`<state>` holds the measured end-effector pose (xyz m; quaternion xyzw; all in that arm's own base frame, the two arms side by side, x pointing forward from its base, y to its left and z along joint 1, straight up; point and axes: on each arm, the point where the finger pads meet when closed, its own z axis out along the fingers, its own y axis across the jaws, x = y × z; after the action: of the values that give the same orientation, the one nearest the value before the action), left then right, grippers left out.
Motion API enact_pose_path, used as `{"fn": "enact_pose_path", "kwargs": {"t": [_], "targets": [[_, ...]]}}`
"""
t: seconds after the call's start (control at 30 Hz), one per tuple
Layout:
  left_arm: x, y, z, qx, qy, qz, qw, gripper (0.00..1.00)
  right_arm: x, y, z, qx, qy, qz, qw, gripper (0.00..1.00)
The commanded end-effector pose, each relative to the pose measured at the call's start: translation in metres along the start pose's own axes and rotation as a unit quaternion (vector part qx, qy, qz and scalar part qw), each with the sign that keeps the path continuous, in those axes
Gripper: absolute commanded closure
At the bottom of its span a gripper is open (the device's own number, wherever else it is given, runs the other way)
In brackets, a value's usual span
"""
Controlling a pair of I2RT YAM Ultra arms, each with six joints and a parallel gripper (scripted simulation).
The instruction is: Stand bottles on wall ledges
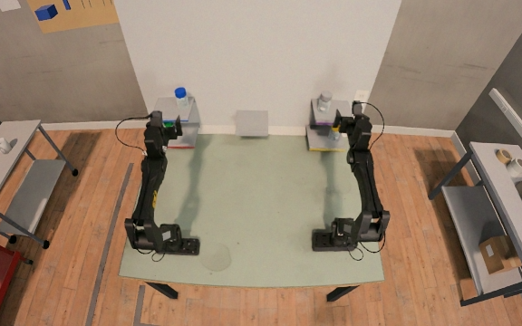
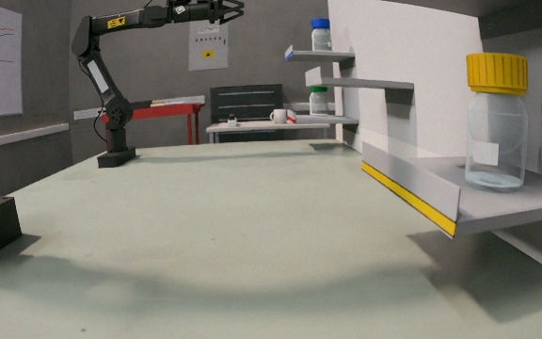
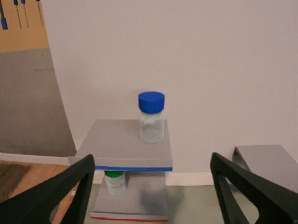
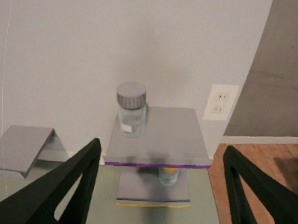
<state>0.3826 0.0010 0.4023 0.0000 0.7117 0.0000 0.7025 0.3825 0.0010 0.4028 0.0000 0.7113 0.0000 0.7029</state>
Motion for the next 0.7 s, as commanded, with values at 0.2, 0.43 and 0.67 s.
{"fn": "enact_pose_path", "kwargs": {"t": [0.2, 0.43, 0.67], "targets": [[-0.005, 0.000, -0.001, 0.000, -0.007, 0.000, 1.000, 0.00, -0.004, 0.000, -0.001, 0.000, -0.006, 0.000, 1.000, 0.00], [-0.005, 0.000, -0.001, 0.000, -0.007, 0.000, 1.000, 0.00, -0.004, 0.000, -0.001, 0.000, -0.006, 0.000, 1.000, 0.00], [0.007, -0.001, 0.001, 0.003, 0.023, -0.003, 1.000, 0.00, -0.006, -0.004, -0.002, 0.019, -0.012, 0.001, 1.000, 0.00]]}}
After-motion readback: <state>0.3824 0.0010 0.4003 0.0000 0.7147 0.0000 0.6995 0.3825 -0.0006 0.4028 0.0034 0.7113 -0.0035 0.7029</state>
